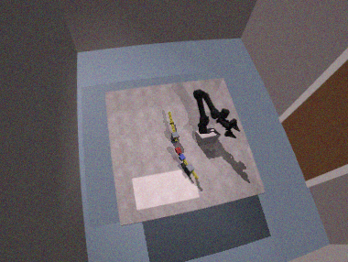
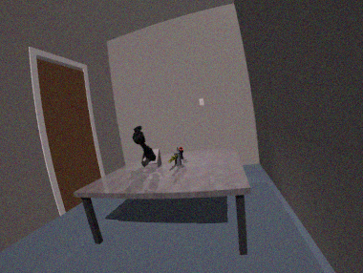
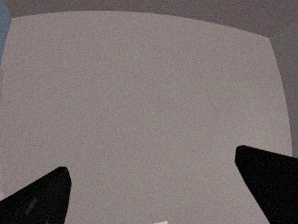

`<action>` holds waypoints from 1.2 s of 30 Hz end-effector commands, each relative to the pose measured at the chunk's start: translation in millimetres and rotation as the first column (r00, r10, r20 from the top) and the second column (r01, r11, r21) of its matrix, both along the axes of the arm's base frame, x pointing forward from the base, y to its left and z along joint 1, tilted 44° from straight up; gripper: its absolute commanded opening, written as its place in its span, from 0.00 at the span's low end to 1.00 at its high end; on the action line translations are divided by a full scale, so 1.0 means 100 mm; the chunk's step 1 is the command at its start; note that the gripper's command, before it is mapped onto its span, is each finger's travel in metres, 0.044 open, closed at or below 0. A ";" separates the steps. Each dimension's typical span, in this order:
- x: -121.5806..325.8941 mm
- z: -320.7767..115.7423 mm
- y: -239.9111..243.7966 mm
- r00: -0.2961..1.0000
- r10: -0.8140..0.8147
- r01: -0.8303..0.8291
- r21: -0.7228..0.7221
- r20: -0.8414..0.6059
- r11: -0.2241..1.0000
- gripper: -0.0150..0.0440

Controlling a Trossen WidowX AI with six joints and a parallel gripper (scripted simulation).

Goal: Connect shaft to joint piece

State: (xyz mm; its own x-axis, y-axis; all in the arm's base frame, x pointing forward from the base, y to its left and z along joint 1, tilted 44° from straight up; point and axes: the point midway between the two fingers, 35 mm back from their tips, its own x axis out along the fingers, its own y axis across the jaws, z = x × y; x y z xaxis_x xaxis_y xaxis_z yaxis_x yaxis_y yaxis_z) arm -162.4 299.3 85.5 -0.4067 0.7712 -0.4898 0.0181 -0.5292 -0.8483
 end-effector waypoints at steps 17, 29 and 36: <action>0.90 -0.25 0.49 0.840 -0.541 0.495 -0.341 -0.048 0.799 1.00; 1.40 -0.36 0.55 0.659 -0.751 0.658 -0.459 -0.032 0.597 1.00; 1.77 -0.42 0.56 0.477 -0.879 0.747 -0.531 0.007 0.401 1.00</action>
